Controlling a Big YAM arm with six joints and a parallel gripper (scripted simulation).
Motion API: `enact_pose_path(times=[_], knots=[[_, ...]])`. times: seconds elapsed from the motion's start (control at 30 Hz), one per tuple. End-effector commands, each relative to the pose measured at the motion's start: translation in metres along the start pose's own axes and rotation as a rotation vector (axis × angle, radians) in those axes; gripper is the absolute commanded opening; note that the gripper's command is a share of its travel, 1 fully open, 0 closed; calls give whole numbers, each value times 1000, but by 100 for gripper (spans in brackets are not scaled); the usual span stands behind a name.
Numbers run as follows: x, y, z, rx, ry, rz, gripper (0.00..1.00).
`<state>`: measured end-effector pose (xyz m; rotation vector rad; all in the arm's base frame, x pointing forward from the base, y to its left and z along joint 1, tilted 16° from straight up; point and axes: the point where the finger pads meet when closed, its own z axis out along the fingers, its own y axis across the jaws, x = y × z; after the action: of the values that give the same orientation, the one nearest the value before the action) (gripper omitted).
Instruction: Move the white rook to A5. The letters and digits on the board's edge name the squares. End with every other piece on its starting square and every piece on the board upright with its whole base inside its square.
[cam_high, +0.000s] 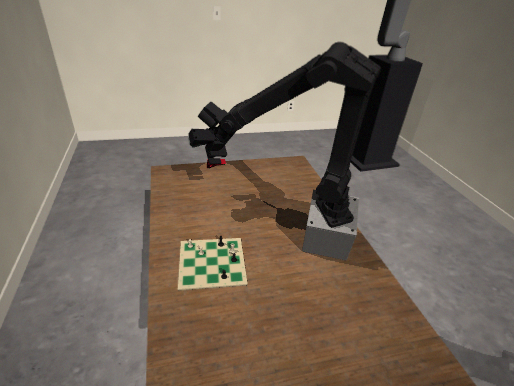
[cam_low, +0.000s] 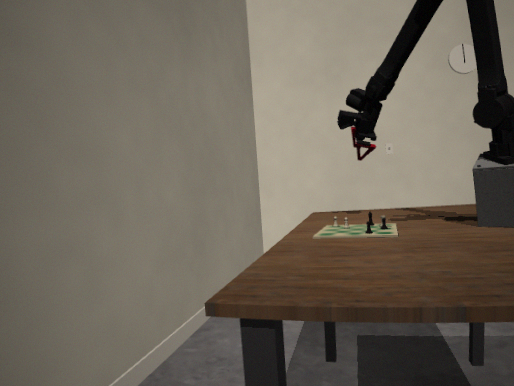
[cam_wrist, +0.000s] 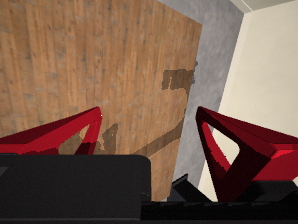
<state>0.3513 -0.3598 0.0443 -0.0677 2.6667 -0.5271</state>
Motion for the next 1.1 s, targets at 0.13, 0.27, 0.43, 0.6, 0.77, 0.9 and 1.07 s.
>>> enact_pose_path(times=[0.13, 0.27, 0.43, 0.6, 0.77, 0.9, 1.07], knots=[[-33, 97, -29, -214, 21, 126, 100], [-33, 169, -47, -373, 95, 168, 100], [-21, 242, -75, -529, 219, 213, 100], [-13, 272, -91, -588, 286, 232, 100], [-31, 252, -90, -563, 251, 255, 100], [-31, 253, -90, -563, 250, 255, 100], [-30, 253, -90, -564, 251, 254, 100]])
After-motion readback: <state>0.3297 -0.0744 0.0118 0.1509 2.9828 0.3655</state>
